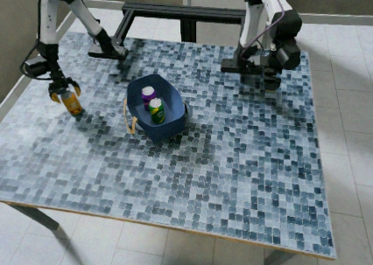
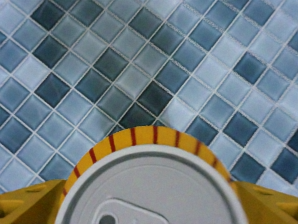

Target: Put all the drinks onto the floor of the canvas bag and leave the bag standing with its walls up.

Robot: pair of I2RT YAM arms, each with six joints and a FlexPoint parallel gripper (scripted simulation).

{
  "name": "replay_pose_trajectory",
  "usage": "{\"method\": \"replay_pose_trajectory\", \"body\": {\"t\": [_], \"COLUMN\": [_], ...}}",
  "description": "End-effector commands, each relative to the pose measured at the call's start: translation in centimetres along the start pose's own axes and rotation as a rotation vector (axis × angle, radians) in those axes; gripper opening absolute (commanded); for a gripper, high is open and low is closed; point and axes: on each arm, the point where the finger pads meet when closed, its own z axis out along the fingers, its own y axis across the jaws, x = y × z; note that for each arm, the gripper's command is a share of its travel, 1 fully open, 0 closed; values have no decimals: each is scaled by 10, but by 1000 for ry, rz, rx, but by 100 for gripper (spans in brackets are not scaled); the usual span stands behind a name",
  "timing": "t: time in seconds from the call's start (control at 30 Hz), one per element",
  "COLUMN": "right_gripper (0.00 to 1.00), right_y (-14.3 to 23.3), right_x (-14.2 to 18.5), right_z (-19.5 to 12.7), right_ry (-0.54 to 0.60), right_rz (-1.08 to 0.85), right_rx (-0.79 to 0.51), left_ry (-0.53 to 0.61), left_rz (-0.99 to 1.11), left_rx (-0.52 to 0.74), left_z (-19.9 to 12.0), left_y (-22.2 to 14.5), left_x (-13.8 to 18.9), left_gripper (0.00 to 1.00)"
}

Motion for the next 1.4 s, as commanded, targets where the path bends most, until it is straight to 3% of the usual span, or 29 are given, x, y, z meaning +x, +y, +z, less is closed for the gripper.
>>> {"method": "replay_pose_trajectory", "body": {"t": [0.0, 0.13, 0.23, 0.27, 0.47, 0.53, 1.07, 1.37], "right_gripper": [84, 84, 84, 74, 73, 68, 67, 67], "right_y": [-5, -3, -16, -15, -16, -16, -16, -6], "right_x": [-2, 2, -15, -14, -15, -14, -14, -27], "right_z": [6, 12, -2, -1, -2, -2, -2, -26], "right_ry": [-10, -6, -37, -35, -36, -31, -30, -23], "right_rz": [-9, -10, -36, -37, -38, -38, -38, -11], "right_rx": [22, 20, 58, 57, 58, 61, 62, 7], "left_ry": [24, 24, 24, 24, 24, 24, 24, 24], "left_rz": [11, 11, 11, 11, 11, 11, 11, 11], "left_rx": [-64, -64, -64, -64, -64, -64, -64, -64], "left_z": [-15, -15, -15, -15, -15, -15, -15, -15], "left_y": [8, 8, 8, 8, 8, 8, 8, 8], "left_x": [1, 1, 1, 1, 1, 1, 1, 1], "left_gripper": [100, 100, 100, 100, 100, 100, 100, 100]}}
